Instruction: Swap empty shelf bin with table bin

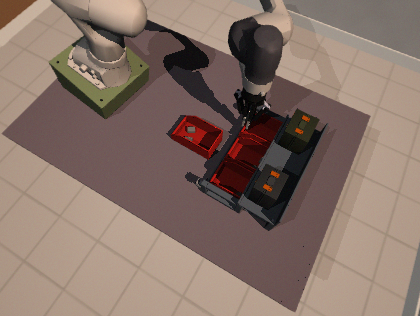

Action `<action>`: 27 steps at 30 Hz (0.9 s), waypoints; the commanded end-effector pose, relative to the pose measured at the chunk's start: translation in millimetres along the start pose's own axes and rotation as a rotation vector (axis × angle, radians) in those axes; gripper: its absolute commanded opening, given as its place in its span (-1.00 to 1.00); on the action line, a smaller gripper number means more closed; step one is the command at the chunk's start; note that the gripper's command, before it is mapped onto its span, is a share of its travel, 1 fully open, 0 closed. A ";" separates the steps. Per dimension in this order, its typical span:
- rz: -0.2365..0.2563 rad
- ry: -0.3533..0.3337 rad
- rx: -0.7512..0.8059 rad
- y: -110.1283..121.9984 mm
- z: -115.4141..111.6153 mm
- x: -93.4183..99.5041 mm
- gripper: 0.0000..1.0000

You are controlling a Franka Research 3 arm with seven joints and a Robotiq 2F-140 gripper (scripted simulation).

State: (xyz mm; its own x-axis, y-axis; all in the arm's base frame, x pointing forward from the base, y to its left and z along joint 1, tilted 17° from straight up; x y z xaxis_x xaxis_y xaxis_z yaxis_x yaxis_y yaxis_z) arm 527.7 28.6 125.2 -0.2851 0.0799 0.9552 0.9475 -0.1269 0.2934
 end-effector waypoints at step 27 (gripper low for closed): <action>0.001 0.002 -0.005 -18.9 0.4 1.3 -1.00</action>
State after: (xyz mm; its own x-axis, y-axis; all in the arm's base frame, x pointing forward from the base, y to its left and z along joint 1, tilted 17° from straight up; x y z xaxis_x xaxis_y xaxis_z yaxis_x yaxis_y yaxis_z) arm 511.1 31.9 119.3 -0.2757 0.0761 0.9582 0.9502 -0.1291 0.2836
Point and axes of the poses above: the point where the finger pads meet when closed, its own x axis back along the fingers, its own y axis across the jaws, z = x × y, the point moved 3 cm from there along x, back along the fingers
